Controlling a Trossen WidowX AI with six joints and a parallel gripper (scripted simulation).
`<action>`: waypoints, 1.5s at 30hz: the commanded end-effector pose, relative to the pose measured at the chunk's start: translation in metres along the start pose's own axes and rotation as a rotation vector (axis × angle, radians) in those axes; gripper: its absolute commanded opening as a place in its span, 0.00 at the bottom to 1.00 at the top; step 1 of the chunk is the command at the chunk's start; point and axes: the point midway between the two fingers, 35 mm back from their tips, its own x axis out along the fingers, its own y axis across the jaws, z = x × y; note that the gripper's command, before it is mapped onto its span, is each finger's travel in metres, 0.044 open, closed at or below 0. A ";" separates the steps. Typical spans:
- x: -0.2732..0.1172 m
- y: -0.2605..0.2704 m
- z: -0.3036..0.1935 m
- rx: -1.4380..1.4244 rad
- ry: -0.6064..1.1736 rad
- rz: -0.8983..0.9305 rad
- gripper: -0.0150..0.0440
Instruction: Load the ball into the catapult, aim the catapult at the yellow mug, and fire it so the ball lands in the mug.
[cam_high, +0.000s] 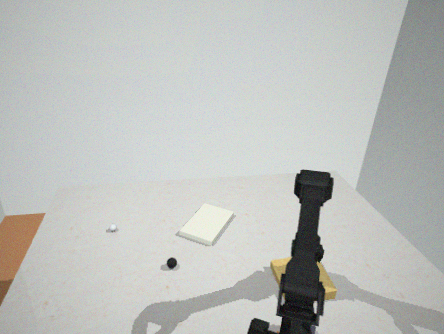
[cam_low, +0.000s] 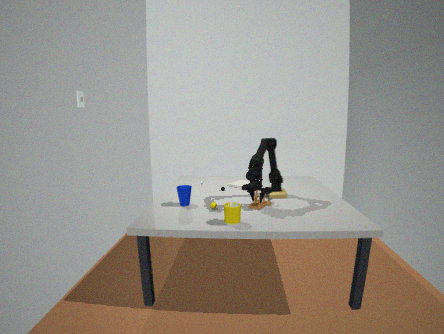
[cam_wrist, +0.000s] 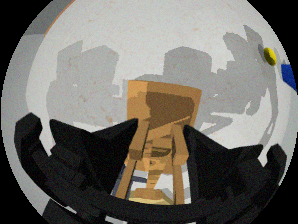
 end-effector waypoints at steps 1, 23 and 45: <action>-0.001 0.000 0.000 0.000 -0.001 0.000 0.61; -0.088 0.000 0.003 -0.002 -0.008 0.001 1.00; -0.035 0.000 -0.002 -0.004 0.000 -0.001 1.00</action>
